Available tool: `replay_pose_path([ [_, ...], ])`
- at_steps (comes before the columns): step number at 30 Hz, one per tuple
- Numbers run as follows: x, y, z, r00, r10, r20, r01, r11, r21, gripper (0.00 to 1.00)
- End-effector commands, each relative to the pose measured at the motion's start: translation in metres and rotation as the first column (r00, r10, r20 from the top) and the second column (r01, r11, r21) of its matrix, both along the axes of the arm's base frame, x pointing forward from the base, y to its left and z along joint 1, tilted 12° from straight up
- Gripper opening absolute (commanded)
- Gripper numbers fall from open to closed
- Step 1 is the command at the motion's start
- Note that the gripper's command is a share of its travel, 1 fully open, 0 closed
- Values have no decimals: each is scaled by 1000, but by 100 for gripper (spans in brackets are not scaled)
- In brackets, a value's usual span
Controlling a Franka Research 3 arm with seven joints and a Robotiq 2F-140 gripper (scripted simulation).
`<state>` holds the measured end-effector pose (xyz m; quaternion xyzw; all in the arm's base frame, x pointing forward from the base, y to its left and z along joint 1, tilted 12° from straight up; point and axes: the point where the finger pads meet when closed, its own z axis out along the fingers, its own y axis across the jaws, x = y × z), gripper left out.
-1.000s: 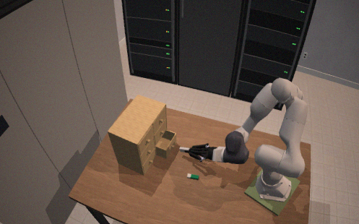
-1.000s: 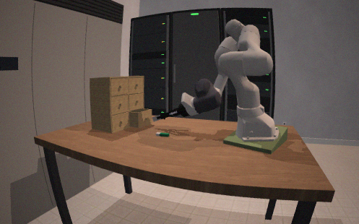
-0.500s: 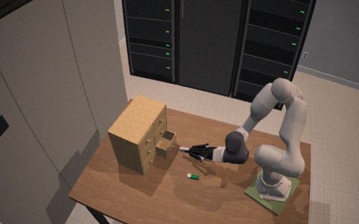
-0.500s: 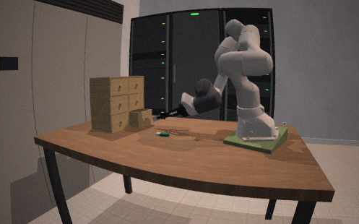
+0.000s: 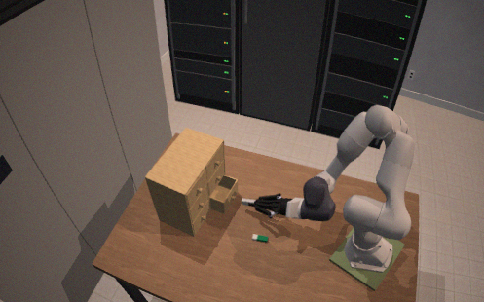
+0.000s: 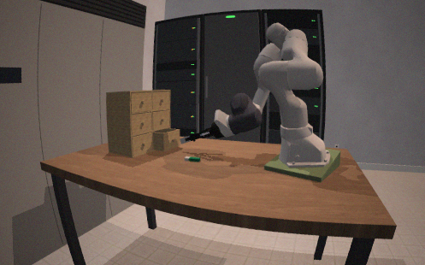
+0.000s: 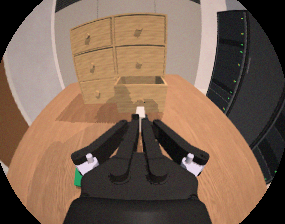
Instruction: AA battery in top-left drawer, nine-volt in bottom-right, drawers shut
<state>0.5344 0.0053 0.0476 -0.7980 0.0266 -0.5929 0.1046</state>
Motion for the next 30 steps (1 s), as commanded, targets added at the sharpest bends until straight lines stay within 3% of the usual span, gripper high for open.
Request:
replay_pose_path([
  [1,2,-1,0,1000,-2,0,2,1000,-2,0],
  [30,36,1,2,1000,-2,0,2,1000,-2,0],
])
